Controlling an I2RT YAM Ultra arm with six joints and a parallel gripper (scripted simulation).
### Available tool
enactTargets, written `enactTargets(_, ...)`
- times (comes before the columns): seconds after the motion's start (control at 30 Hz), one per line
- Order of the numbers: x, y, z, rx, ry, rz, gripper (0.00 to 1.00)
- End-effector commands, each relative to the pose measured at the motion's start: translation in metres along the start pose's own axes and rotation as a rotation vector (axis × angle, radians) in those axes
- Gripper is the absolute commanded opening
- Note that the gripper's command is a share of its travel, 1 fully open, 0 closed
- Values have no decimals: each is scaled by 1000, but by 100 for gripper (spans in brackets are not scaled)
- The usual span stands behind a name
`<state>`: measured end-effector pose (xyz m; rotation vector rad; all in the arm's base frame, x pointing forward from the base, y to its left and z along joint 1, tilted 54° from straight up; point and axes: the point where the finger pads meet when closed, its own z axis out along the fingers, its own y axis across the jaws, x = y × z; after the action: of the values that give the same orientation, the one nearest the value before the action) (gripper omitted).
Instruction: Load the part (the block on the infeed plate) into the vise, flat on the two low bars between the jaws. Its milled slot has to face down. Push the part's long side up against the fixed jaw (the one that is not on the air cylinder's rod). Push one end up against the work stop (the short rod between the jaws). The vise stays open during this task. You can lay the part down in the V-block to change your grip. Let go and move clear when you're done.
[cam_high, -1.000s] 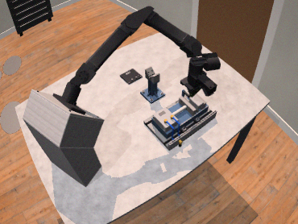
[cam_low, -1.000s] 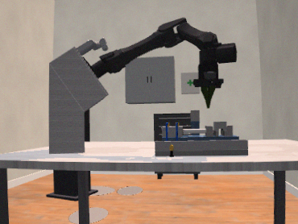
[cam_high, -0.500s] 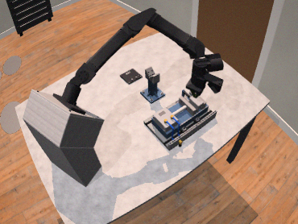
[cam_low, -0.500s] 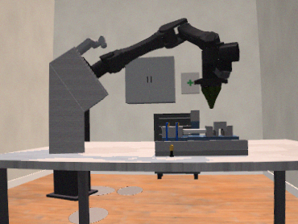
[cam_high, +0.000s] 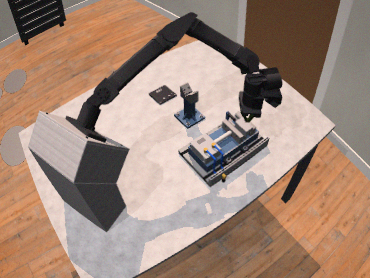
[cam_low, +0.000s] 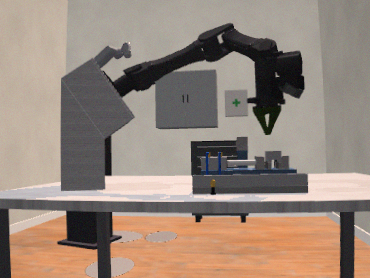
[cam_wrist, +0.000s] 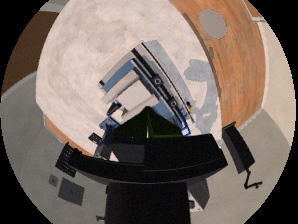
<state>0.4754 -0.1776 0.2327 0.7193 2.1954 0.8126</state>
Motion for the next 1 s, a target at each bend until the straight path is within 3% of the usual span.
enactTargets(0.0, -15, -5, -16, 8, -6, -199, 0)
enactTargets(0.13, -17, -6, -16, 8, -5, -274, 0)
enactTargets(0.3, -24, -8, -16, 9, -5, -509, 0)
enactTargets(0.47, -27, -9, -16, 9, -5, -630, 0)
enactTargets(0.97, -30, 1, -26, 11, -24, -671, 0)
